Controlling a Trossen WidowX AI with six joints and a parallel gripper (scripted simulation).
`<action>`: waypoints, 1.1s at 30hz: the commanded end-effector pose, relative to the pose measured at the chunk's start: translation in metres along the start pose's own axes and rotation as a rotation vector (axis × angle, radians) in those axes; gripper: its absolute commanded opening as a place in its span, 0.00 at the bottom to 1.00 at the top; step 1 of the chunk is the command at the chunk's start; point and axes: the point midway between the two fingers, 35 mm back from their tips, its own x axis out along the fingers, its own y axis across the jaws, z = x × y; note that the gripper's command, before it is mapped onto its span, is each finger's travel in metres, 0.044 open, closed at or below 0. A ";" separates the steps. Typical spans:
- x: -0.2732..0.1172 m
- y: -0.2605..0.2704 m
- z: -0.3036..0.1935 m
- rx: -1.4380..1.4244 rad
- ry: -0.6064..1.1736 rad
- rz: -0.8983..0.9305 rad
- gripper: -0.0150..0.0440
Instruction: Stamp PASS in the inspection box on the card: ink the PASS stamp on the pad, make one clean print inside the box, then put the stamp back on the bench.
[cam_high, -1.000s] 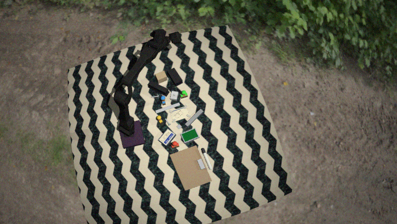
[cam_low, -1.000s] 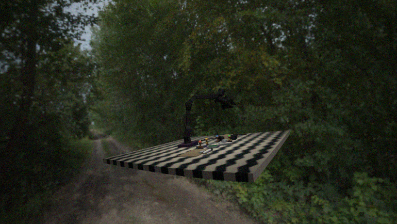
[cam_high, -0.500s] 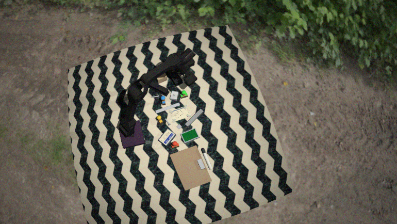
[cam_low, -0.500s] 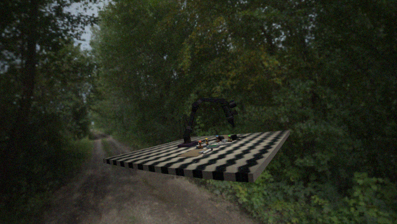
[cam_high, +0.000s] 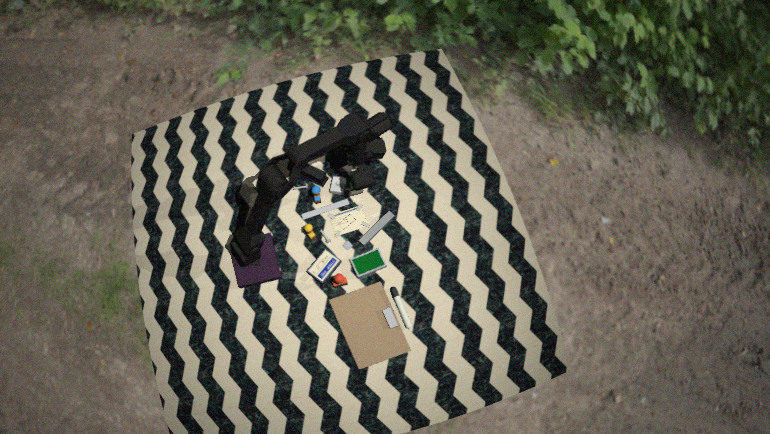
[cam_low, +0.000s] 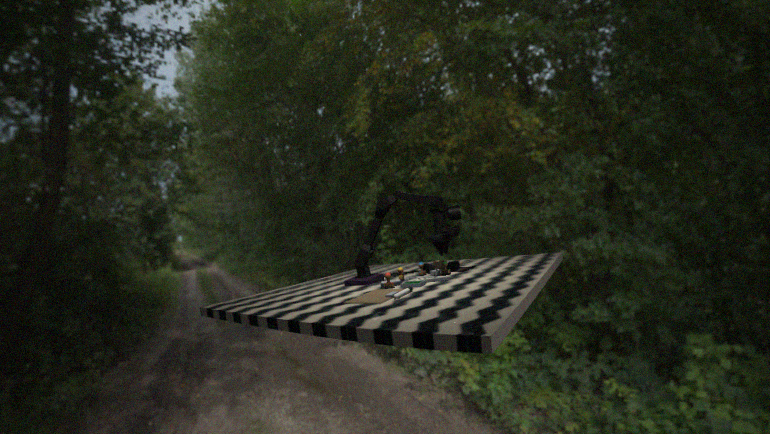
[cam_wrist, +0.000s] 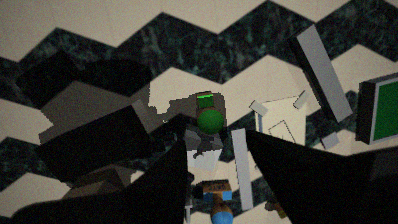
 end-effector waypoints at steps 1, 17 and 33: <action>0.004 -0.001 -0.001 0.011 0.005 -0.009 0.61; 0.031 -0.001 0.000 0.011 0.005 -0.009 0.61; 0.057 -0.001 0.000 0.011 0.005 -0.009 0.61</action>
